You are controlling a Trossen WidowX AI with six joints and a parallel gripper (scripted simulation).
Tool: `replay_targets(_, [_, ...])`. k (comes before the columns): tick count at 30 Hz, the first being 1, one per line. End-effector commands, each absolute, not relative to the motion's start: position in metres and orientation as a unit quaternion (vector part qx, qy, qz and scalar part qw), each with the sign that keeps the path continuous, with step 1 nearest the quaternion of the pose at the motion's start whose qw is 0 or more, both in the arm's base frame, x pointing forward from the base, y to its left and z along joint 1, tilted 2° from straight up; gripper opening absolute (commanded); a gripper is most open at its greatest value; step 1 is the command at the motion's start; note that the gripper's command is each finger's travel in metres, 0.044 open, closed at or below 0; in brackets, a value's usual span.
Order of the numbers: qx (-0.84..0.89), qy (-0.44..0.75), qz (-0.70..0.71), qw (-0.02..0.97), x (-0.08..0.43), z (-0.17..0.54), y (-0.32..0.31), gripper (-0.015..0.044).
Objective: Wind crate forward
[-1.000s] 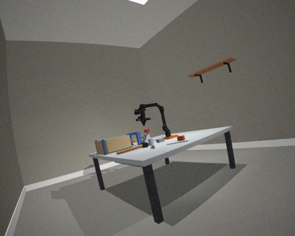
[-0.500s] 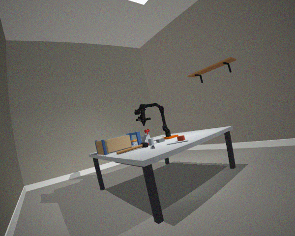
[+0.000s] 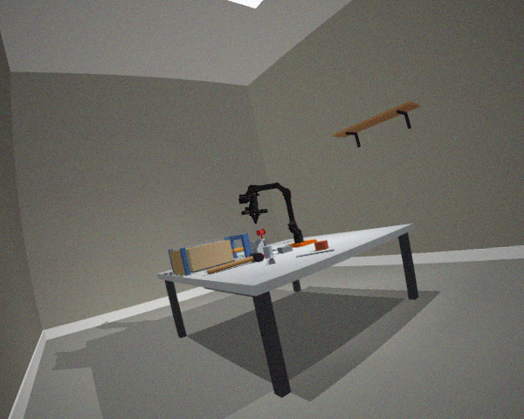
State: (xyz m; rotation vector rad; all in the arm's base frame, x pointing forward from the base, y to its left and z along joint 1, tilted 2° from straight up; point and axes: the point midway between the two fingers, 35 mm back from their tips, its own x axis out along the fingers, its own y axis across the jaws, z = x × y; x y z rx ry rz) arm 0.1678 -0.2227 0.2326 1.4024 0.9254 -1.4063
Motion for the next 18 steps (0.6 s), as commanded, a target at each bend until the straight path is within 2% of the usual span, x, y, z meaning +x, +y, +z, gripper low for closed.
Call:
replay_targets(1, [0.569,0.375,-0.57,0.458,0.168,0.233,-0.223,0.0])
replay_targets(8, [0.569,0.375,-0.57,0.458,0.168,0.233,-0.223,0.0])
replay_targets(11, [0.596,0.344,-0.593,0.419,0.17,0.231,-0.217,0.0079])
replay_targets(18, [0.684,0.173,-0.675,0.217,0.181,0.222,-0.192,0.0263])
